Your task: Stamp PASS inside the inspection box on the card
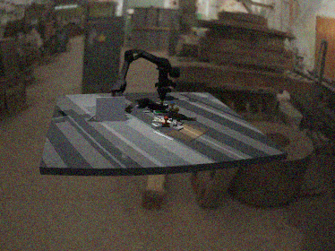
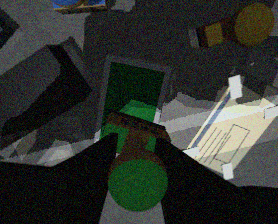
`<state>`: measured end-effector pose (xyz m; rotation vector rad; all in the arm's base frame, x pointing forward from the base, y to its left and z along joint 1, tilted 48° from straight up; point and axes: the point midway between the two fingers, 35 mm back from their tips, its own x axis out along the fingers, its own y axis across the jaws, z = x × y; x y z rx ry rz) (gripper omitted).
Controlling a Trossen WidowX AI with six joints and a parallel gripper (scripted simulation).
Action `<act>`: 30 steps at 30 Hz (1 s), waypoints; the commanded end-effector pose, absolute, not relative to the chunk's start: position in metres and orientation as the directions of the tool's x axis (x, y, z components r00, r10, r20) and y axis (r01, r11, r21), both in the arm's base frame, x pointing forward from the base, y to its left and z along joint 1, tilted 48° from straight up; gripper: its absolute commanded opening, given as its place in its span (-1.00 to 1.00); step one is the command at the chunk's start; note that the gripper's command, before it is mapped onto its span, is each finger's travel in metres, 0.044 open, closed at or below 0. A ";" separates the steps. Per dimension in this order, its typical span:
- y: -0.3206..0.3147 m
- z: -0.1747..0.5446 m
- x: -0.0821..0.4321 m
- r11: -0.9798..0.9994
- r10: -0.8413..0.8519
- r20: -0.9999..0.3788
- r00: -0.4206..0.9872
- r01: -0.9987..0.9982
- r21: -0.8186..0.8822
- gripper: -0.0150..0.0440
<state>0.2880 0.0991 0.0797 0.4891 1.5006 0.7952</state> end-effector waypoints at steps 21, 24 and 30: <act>0.113 0.068 0.286 0.663 0.725 -0.680 -0.109 -0.157 0.732 -0.49; 0.114 0.066 0.286 0.663 0.725 -0.680 -0.109 -0.157 0.732 -0.49; 0.117 0.064 0.285 0.663 0.725 -0.680 -0.109 -0.157 0.732 -0.49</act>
